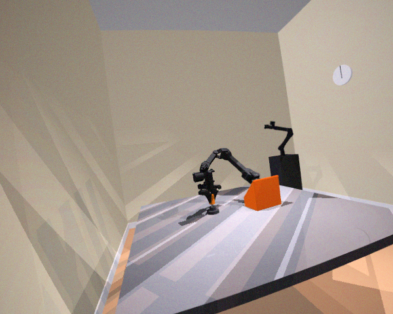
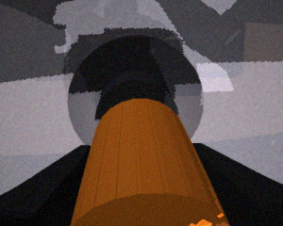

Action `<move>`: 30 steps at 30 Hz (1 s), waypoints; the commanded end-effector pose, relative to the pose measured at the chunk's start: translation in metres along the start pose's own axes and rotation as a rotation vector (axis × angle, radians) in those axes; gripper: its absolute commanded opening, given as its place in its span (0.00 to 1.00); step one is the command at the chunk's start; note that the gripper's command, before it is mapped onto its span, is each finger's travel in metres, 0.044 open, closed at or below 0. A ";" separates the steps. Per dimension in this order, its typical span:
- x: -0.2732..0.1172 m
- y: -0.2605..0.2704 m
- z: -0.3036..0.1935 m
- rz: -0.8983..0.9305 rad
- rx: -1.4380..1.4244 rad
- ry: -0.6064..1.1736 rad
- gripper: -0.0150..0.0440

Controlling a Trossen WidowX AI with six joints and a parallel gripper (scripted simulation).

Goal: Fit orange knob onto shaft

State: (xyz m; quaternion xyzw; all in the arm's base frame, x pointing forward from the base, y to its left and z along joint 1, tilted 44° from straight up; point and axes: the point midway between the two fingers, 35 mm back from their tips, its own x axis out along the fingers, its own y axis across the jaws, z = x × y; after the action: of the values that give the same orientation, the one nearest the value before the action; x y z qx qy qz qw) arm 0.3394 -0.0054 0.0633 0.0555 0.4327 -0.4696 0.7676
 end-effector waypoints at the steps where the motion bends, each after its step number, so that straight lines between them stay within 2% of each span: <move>1: 0.000 0.001 0.002 0.000 0.119 -0.002 0.25; 30: 0.004 0.000 0.001 0.000 0.160 -0.003 0.25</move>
State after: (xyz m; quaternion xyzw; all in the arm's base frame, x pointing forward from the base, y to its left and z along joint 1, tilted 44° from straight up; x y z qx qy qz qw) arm 0.3408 -0.0075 0.0608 0.1158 0.3945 -0.5018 0.7610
